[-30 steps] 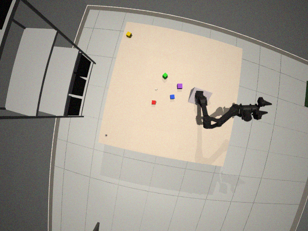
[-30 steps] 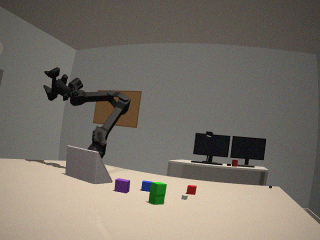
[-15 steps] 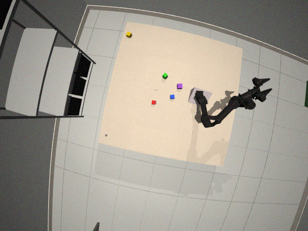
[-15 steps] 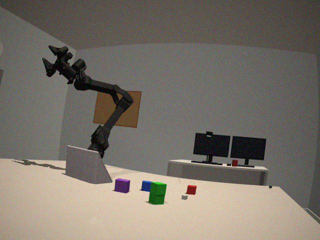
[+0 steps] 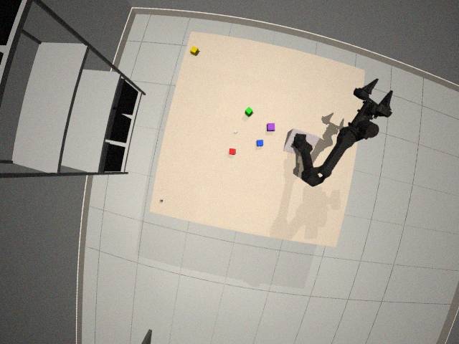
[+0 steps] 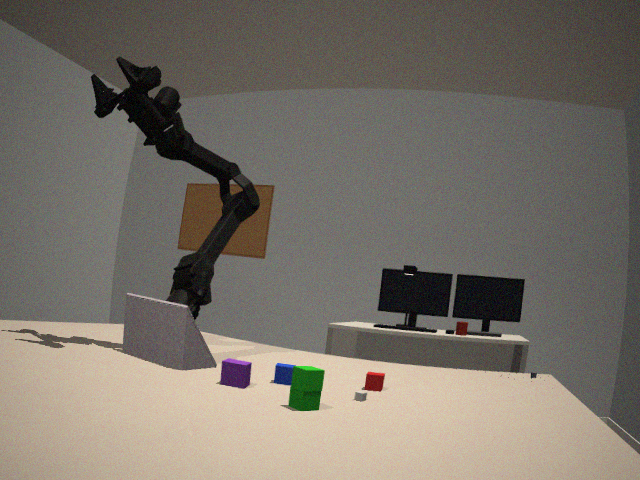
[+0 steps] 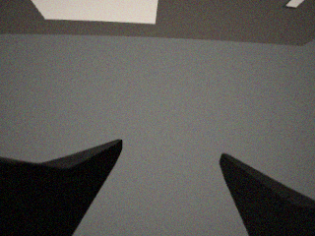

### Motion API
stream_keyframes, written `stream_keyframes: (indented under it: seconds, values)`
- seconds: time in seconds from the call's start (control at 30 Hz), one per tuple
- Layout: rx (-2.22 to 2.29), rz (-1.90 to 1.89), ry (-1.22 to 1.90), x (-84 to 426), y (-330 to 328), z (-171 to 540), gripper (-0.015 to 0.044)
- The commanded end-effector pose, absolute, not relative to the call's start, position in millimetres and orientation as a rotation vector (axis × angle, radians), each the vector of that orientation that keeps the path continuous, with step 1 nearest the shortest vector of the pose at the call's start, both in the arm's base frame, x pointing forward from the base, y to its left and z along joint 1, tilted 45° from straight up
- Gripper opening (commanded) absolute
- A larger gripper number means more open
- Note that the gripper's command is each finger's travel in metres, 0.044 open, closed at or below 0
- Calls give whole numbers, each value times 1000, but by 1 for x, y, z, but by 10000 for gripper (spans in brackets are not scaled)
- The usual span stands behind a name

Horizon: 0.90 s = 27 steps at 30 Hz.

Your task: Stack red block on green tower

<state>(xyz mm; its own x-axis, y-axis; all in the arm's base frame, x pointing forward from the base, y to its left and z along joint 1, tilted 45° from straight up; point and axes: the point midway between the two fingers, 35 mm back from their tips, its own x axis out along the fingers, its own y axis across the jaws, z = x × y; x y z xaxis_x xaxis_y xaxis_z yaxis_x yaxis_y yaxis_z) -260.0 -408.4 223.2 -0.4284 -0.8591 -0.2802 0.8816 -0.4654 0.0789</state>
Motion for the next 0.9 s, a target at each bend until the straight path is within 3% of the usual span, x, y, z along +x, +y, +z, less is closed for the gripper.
stream_keyframes:
  seconds: [0.0,0.4,0.87]
  values:
    - [380,-1922,140,-227,-430,214,440]
    - [496,-1516,314,-78,-478,186,440]
    - [584,-1043,504,102,-458,166,440]
